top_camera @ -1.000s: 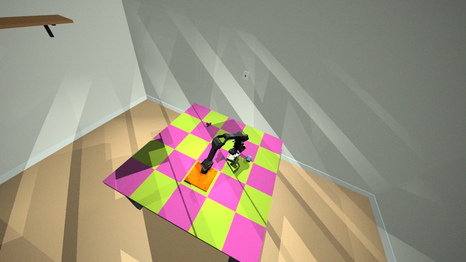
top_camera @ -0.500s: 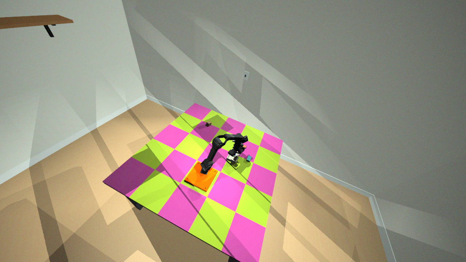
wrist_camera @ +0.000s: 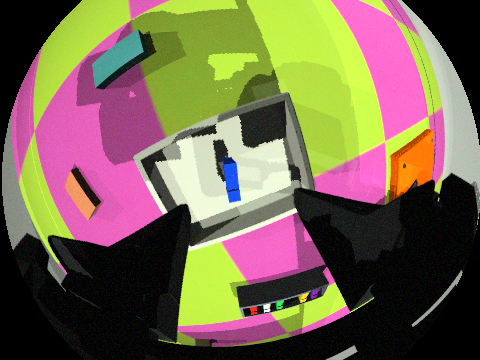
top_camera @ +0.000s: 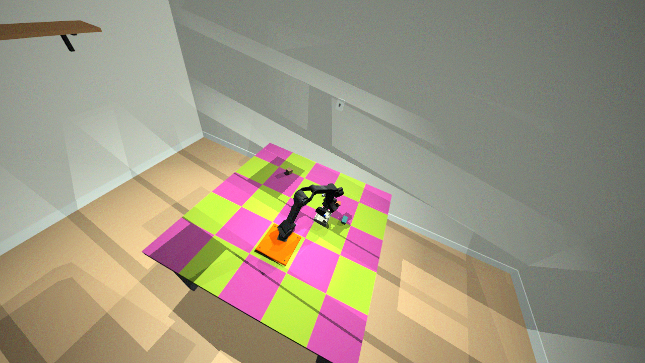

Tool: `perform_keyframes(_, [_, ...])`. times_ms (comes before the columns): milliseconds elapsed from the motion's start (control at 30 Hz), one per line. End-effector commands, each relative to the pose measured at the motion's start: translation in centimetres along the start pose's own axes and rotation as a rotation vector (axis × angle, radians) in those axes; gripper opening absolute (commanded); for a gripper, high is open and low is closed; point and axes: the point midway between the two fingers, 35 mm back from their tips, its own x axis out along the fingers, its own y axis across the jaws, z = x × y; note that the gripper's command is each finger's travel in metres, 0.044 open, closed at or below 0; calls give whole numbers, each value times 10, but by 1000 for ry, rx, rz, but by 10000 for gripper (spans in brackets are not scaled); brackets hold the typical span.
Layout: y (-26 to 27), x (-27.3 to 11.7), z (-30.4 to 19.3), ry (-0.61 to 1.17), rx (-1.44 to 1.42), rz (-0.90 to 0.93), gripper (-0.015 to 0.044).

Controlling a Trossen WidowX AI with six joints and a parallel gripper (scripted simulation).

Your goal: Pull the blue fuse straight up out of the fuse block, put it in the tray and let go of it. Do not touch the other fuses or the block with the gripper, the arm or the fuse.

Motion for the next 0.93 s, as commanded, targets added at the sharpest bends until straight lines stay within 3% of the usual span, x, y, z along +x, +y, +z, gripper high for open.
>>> perform_keyframes(0, [2, -26, 0, -2, -5, 21, 330])
perform_keyframes(900, [1, -24, 0, -5, 0, 16, 330])
